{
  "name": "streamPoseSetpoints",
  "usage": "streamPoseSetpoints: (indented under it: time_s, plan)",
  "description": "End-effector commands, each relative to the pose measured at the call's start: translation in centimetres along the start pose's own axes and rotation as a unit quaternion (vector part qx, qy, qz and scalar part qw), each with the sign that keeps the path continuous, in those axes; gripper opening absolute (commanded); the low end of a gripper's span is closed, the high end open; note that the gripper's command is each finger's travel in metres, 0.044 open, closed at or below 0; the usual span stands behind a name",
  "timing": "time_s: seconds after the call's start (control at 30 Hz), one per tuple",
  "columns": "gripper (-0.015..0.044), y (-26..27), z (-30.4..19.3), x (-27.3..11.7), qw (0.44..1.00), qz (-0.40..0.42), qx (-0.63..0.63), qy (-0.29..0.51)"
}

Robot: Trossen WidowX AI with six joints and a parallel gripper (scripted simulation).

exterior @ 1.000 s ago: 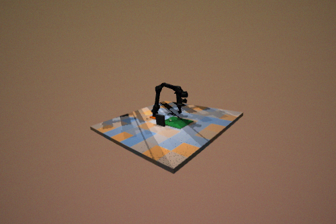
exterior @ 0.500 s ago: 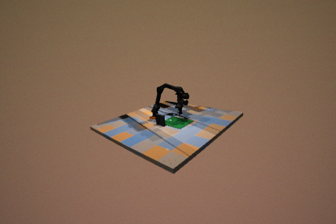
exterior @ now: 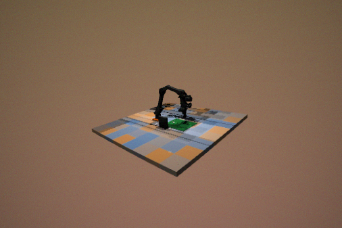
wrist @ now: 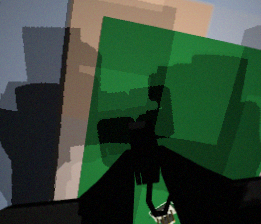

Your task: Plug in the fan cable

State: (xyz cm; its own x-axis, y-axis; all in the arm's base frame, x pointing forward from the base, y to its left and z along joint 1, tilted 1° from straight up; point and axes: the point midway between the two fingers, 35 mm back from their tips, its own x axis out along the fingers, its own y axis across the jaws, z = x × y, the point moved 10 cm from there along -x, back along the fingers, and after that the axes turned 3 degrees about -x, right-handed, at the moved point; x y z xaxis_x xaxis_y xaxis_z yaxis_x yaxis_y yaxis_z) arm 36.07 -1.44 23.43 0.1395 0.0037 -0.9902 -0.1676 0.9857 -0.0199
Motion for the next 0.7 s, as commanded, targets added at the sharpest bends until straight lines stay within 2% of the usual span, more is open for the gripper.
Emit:
streamPoseSetpoints:
  time_s: [0.0,0.67]
  plan:
    - [0.0,-0.1,-0.3,0.2,1.0,0.001,0.007,-0.027]
    - [0.0,-0.5,-1.3,2.1,0.992,-0.001,0.017,-0.123]
